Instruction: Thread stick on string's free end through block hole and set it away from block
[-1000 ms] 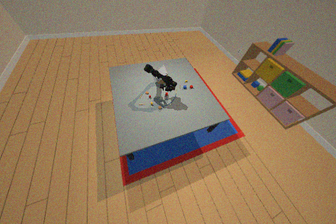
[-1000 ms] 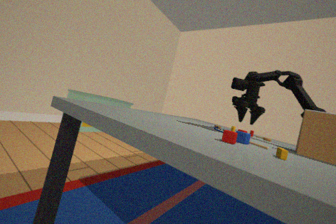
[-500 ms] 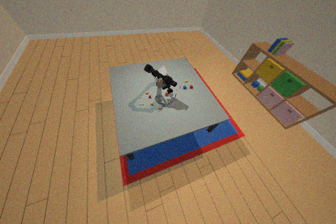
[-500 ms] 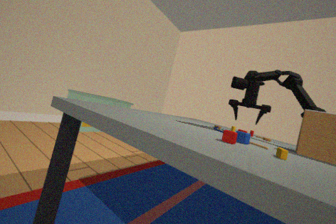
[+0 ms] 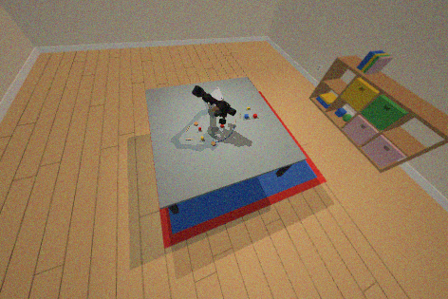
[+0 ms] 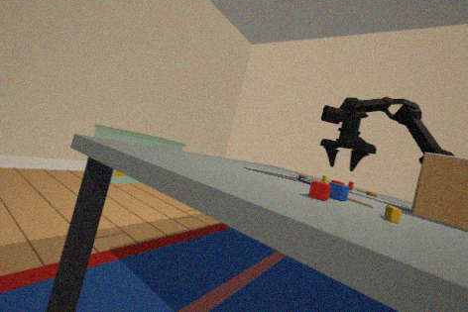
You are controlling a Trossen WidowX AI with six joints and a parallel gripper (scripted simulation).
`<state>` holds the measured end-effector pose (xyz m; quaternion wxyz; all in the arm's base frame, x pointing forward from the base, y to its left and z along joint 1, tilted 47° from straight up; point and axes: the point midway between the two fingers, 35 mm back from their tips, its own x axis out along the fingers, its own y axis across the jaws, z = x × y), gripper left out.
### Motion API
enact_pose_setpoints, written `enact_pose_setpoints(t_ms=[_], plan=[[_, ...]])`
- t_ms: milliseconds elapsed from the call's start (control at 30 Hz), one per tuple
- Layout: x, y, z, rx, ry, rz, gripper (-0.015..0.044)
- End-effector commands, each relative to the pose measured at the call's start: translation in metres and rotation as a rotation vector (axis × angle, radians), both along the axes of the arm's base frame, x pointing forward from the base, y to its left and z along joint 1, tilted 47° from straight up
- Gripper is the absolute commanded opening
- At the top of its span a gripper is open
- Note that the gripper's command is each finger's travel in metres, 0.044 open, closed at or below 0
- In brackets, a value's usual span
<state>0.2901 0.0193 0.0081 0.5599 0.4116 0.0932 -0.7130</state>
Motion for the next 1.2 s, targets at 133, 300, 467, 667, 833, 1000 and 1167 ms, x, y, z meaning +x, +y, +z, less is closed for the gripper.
enact_pose_setpoints(t_ms=[133,300,467,667,833,1000,1167], plan=[[0.000,0.000,0.000,0.000,-0.003,-0.006,0.0242],[0.000,0.000,0.000,0.000,-0.003,-0.006,0.0242],[0.000,-0.003,-0.003,0.001,-0.003,-0.006,0.0242],[0.000,-0.010,-0.010,0.001,-0.004,-0.006,0.0242],[0.000,-0.016,-0.016,0.001,-0.004,-0.006,0.0242],[0.000,-0.022,-0.022,0.001,-0.004,-0.006,0.0242],[0.000,-0.028,-0.027,0.000,-0.004,-0.006,0.0242]])
